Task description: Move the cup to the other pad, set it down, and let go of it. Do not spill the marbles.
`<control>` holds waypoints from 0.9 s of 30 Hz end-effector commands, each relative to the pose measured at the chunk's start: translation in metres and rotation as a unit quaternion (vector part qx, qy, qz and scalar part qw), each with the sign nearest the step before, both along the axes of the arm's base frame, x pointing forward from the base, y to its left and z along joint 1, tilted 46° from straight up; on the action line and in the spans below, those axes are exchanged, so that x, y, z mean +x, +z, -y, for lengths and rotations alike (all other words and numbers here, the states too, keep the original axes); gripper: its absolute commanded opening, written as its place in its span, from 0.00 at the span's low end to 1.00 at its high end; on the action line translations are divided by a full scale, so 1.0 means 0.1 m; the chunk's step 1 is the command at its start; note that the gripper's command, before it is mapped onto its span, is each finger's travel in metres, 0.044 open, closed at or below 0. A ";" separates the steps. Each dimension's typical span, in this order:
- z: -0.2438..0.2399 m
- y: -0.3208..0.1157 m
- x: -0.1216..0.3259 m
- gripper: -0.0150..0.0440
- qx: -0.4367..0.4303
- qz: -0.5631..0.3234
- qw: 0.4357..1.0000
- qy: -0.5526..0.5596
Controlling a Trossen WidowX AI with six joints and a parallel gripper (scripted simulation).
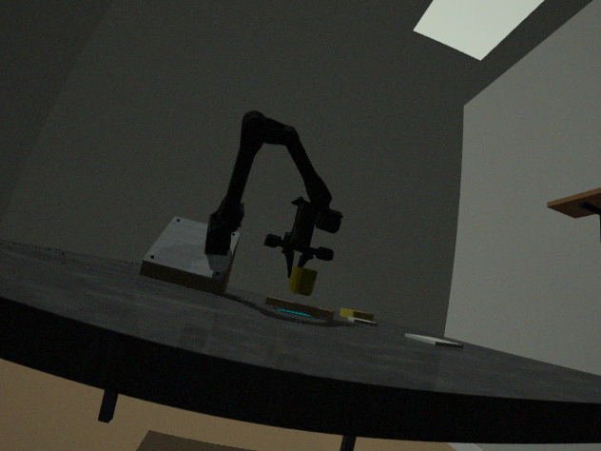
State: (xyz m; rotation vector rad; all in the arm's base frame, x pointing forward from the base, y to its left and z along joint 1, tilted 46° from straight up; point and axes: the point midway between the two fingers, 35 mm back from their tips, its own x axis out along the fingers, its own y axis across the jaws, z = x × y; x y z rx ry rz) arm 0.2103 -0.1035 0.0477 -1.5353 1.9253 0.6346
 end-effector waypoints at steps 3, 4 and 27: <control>0.06 0.08 -0.05 0.25 -0.002 -0.001 1.000 0.002; 0.07 0.09 -0.06 0.25 -0.002 -0.001 1.000 0.002; 0.25 0.10 -0.15 0.25 -0.003 -0.001 1.000 0.002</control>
